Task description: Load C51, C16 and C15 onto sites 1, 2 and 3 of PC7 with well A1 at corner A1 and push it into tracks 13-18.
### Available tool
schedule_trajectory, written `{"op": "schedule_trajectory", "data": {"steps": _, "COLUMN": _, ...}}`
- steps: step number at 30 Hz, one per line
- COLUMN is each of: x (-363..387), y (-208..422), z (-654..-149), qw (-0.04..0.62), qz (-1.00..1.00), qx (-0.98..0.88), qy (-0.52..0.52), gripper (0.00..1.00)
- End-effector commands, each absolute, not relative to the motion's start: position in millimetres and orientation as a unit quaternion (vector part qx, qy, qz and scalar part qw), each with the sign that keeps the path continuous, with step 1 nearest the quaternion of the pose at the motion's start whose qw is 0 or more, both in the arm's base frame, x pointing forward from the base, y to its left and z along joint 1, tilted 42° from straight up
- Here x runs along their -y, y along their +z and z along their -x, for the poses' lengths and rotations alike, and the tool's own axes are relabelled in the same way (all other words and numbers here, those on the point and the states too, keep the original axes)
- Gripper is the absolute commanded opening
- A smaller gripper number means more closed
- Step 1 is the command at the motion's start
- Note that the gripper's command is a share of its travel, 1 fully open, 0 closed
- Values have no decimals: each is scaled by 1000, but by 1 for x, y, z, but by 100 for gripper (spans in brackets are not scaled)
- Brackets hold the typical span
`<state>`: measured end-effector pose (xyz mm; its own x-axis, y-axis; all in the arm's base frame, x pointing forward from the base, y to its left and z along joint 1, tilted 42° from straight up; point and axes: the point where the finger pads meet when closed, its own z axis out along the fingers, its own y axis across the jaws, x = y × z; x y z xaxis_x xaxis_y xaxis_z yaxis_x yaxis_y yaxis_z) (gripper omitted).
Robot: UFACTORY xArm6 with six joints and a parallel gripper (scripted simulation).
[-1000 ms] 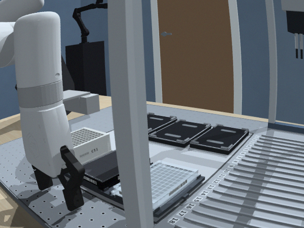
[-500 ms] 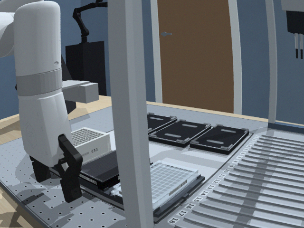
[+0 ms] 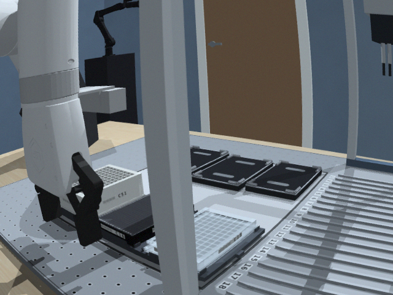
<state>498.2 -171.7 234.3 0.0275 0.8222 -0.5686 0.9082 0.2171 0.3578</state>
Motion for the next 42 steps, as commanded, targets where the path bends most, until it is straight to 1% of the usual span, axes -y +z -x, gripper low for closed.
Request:
{"op": "schedule_trajectory", "data": {"steps": 1, "x": 168, "y": 240, "z": -496, "qw": 356, "qz": -622, "qx": -695, "qy": -60, "gripper": 100}}
{"op": "schedule_trajectory", "data": {"steps": 42, "x": 136, "y": 286, "z": -471, "qw": 356, "qz": -622, "qx": -694, "qy": -60, "gripper": 100}}
